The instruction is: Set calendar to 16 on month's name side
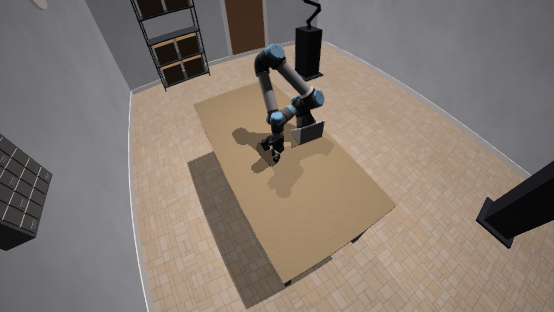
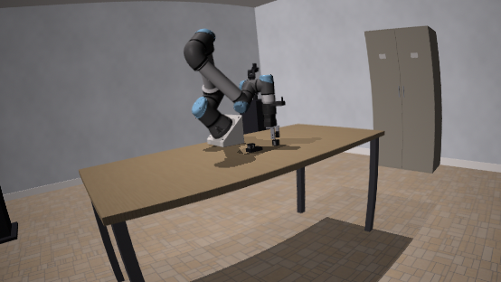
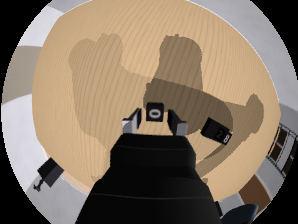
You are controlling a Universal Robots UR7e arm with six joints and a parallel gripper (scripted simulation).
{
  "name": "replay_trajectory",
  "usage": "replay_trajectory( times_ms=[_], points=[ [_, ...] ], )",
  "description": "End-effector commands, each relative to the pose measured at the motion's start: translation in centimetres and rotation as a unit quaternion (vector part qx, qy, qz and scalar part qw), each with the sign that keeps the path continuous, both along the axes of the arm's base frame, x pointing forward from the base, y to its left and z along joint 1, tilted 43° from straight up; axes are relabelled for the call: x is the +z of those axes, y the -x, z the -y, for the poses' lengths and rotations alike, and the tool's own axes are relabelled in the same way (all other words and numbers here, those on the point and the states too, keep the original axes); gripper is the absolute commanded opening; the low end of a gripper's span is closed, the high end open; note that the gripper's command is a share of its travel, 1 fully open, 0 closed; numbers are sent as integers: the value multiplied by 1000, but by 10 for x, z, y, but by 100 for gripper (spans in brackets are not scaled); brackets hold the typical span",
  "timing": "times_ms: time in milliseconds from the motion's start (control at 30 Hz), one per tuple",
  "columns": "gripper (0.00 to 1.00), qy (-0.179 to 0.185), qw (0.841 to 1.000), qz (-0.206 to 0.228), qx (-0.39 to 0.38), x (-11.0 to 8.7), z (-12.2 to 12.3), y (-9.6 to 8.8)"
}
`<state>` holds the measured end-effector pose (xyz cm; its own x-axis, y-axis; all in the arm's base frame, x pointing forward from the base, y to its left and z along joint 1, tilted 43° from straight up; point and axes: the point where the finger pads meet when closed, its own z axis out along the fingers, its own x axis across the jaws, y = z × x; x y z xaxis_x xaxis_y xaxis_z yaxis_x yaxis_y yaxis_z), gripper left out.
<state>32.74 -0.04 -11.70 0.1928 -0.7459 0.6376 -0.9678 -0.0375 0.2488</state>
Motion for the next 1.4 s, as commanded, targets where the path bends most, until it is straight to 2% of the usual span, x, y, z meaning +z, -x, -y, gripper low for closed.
replay_trajectory(
  times_ms=[0,633,1367],
  points=[
    [87,0,1000,1,0,0,0,0],
    [87,0,1000,1,0,-1,1,0],
    [87,0,1000,1,0,-20,18,4]
  ],
)
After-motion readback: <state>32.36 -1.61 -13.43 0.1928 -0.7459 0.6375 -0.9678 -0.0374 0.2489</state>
